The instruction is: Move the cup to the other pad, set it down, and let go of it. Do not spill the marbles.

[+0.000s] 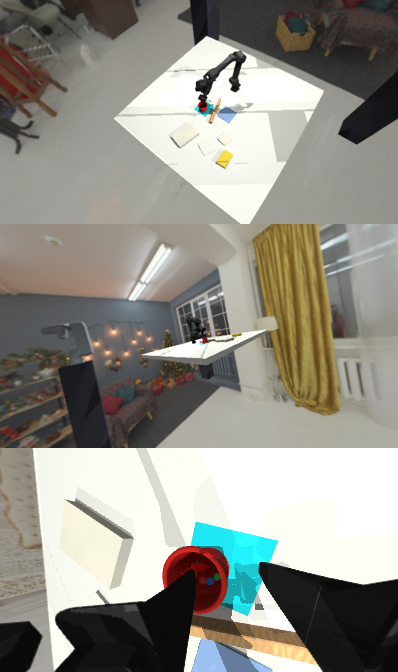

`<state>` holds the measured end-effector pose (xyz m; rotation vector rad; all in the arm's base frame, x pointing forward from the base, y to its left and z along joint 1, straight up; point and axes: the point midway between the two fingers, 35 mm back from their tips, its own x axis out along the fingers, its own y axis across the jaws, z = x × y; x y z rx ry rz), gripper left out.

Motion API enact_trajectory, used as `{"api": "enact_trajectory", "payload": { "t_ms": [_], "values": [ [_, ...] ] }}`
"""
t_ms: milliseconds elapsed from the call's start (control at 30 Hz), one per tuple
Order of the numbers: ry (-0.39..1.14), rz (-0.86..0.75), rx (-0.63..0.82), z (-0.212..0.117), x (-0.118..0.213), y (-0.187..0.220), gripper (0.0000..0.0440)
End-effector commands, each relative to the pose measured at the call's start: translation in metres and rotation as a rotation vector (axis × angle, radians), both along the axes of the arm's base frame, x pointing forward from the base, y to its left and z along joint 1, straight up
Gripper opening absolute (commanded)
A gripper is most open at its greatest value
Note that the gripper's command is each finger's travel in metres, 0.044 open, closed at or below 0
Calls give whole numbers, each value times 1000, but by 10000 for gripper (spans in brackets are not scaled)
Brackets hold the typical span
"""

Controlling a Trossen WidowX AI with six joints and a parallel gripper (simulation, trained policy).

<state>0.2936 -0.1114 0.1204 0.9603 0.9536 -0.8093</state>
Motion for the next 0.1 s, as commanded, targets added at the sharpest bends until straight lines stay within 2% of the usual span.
{"api": "enact_trajectory", "payload": {
  "t_ms": [0,67],
  "values": [
    [-38,7,-15,17,0,-3,309],
    [-56,6,-25,26,-1,-6,332]
  ]
}}
